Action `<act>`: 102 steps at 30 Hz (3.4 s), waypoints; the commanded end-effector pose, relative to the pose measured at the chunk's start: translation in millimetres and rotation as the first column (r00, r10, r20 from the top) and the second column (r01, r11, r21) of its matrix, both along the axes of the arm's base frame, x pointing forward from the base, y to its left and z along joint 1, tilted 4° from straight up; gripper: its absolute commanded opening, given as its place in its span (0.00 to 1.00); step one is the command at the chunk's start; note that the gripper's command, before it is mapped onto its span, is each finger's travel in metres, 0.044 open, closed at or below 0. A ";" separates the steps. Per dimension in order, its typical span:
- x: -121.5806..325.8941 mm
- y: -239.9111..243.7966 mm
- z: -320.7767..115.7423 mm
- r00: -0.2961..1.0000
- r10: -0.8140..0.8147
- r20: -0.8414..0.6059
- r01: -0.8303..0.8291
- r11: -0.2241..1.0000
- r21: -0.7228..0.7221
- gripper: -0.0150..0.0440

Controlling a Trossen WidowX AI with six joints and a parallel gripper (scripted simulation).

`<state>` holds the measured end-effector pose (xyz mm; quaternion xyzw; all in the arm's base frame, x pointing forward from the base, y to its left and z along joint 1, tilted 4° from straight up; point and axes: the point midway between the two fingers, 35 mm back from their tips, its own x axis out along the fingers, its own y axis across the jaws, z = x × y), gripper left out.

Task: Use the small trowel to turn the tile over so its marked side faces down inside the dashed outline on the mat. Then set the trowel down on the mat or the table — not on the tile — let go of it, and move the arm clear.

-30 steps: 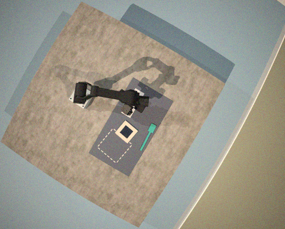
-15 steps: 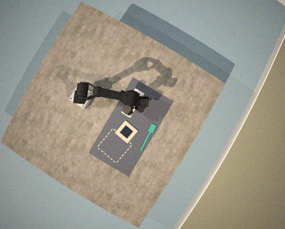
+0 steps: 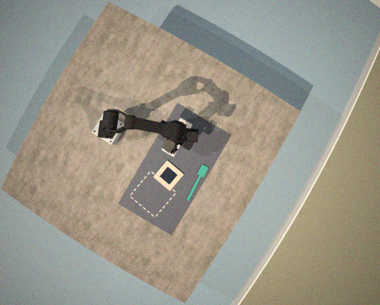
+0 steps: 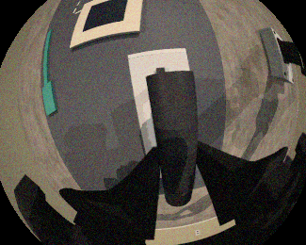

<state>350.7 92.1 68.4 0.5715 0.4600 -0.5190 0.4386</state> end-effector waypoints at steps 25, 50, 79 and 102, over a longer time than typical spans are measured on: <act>0.2 0.4 -0.6 0.986 -0.164 -0.012 0.164 0.986 0.007 0.47; 0.2 0.4 -0.6 0.986 -0.164 -0.012 0.164 0.986 0.007 0.71; -3.6 -1.2 48.2 0.987 0.138 0.086 -0.134 0.989 -0.058 0.76; -6.5 5.2 34.3 0.616 0.780 0.110 -0.714 0.612 -0.340 0.76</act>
